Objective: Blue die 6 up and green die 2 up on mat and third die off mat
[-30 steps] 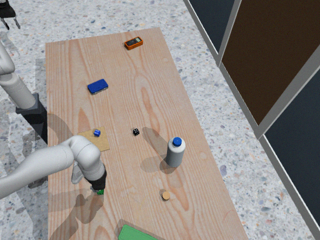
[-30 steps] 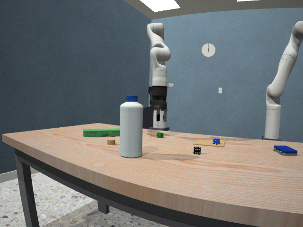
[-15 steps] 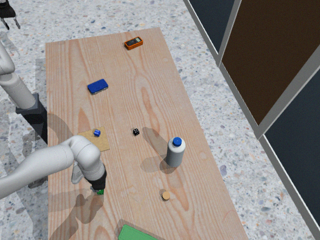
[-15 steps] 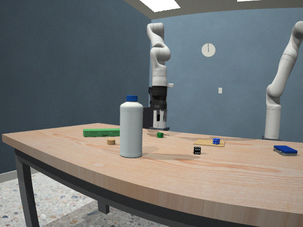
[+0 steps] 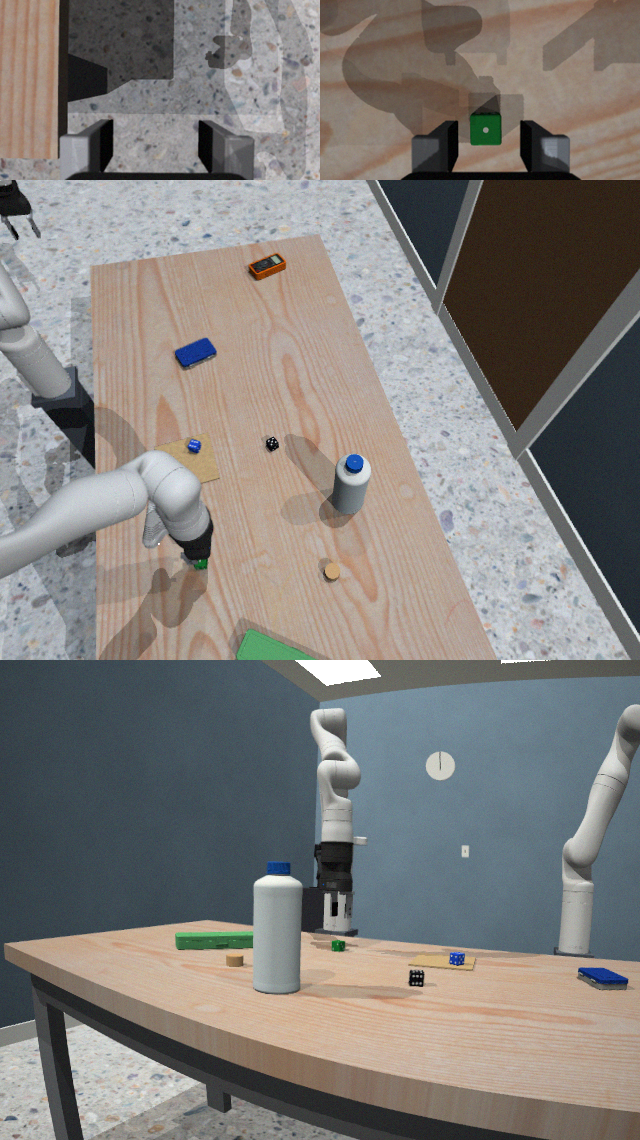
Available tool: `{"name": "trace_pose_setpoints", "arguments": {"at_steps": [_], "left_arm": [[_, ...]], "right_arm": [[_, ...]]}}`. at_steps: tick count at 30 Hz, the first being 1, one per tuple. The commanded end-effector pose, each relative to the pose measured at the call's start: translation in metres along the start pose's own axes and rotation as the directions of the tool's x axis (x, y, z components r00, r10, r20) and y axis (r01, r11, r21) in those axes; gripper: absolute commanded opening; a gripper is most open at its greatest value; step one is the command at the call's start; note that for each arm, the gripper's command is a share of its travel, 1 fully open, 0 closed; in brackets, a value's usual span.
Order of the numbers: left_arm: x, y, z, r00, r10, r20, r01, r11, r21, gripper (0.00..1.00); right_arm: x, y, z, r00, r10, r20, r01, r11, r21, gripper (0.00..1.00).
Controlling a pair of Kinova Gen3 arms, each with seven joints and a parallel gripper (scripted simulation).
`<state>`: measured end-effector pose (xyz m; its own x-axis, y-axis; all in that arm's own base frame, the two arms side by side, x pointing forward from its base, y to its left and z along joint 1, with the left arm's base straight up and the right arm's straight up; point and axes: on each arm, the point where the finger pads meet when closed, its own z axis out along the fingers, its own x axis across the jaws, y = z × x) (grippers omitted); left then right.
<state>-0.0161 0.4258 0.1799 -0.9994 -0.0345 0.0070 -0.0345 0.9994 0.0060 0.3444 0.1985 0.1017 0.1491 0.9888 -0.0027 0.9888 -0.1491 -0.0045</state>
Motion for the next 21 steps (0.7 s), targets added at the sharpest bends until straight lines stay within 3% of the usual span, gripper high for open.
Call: {"name": "trace_pose_setpoints", "arguments": {"at_steps": [1,21], "left_arm": [[-0.002,-0.001,0.0,1.0,0.002,0.007,-0.002,1.0,0.006,1.0],[-0.002,-0.001,0.0,1.0,0.002,0.007,-0.002,1.0,0.006,1.0]], "right_arm": [[-0.001,0.001,0.001,1.0,-0.007,-0.003,0.007,1.0,-0.005,0.79],[-0.001,0.002,0.02,1.0,-0.007,-0.003,0.007,1.0,-0.005,0.79]]}}
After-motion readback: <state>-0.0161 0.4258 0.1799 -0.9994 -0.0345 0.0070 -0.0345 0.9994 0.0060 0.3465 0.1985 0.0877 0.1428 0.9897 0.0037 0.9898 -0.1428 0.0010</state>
